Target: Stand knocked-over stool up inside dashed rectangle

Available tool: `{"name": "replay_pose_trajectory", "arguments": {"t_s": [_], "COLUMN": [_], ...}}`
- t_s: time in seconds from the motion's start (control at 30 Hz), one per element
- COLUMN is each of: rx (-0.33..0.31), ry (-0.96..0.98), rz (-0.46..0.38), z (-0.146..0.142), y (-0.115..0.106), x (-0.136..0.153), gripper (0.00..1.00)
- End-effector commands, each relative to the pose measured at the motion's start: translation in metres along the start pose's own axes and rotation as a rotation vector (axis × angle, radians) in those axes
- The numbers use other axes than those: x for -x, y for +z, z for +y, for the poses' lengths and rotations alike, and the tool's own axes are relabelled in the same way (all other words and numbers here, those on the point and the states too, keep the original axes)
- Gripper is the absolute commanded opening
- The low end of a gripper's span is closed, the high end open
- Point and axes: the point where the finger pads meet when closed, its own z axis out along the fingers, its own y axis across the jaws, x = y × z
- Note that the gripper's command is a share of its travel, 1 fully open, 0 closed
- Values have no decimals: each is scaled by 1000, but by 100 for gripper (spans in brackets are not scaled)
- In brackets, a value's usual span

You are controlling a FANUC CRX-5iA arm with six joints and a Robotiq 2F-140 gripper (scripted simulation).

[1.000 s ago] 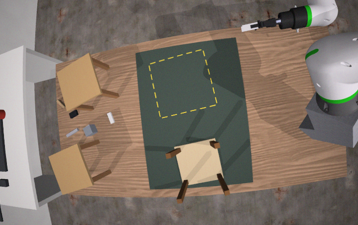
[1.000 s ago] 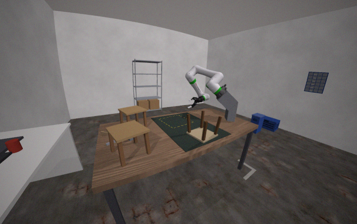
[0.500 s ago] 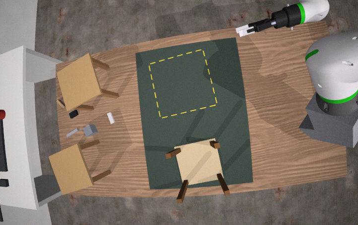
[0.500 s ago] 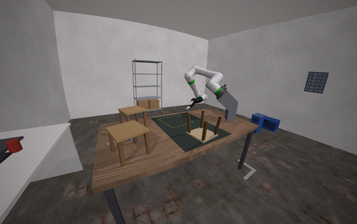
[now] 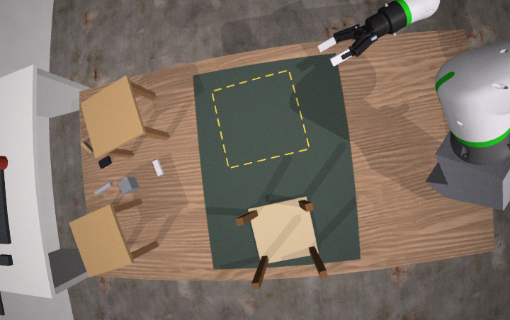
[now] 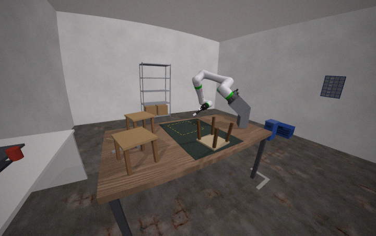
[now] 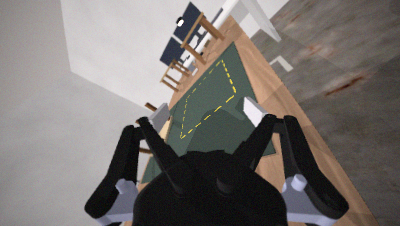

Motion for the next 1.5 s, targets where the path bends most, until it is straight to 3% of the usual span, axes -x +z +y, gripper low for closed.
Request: {"name": "replay_pose_trajectory", "arguments": {"t_s": [0.0, 0.17, 0.47, 0.63, 0.7, 0.77, 0.97, 1.2, 1.27, 1.3, 1.33, 1.47], "rx": [-82, -151, -387, -380, -380, -375, -354, -322, -322, -314, -306, -291], "ry": [-140, -257, -681, -838, -838, -902, -1060, -1209, -1209, -1238, -1265, -1343], "rz": [-67, -109, -189, -167, -167, -155, -118, -74, -74, -65, -56, -37], "z": [1, 1, -4, -5, -5, -9, -28, -63, -63, -76, -85, -115], "y": [26, 48, 134, 206, 206, 252, 329, 415, 415, 444, 457, 497], "x": [0, -1, -15, -15, -15, -16, -23, -36, -36, -41, -44, -49], "gripper": [100, 100, 100, 100, 100, 100, 100, 100, 100, 100, 100, 100]}}
